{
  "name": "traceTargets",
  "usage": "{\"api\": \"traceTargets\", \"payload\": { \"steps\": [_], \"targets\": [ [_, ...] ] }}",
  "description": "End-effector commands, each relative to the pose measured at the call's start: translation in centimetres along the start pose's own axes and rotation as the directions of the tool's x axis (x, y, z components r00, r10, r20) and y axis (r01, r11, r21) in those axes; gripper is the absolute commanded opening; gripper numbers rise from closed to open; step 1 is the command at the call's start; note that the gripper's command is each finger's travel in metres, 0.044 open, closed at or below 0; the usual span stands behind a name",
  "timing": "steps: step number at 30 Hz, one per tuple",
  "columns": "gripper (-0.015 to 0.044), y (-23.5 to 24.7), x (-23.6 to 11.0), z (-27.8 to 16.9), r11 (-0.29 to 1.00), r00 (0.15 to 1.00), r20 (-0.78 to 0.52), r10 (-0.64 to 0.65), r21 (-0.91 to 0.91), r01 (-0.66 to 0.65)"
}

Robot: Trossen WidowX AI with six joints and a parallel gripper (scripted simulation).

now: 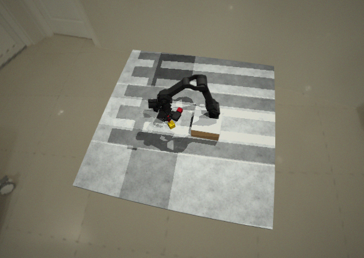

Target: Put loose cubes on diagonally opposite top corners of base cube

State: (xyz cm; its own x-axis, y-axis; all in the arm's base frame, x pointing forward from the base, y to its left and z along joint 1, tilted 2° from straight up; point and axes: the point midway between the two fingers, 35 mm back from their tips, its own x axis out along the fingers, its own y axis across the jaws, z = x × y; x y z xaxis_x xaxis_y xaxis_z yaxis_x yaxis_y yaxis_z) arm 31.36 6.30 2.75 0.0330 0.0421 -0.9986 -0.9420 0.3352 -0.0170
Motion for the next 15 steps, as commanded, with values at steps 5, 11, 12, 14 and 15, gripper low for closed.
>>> {"api": "traceTargets", "payload": {
  "steps": [5,11,12,14,15],
  "targets": [
    [0.0105,1.9,0.4,1.7,0.977,1.0,0.0,0.0,-0.215,0.0],
    [0.0105,2.4,0.6,2.2,0.961,1.0,0.001,0.001,-0.276,-0.001],
    [0.0105,2.4,0.6,2.2,0.961,1.0,0.001,0.001,-0.276,-0.001],
    [0.0105,2.4,0.6,2.2,0.961,1.0,0.001,0.001,-0.276,-0.001],
    [0.0105,2.4,0.6,2.2,0.961,1.0,0.001,0.001,-0.276,-0.001]
  ]
}}
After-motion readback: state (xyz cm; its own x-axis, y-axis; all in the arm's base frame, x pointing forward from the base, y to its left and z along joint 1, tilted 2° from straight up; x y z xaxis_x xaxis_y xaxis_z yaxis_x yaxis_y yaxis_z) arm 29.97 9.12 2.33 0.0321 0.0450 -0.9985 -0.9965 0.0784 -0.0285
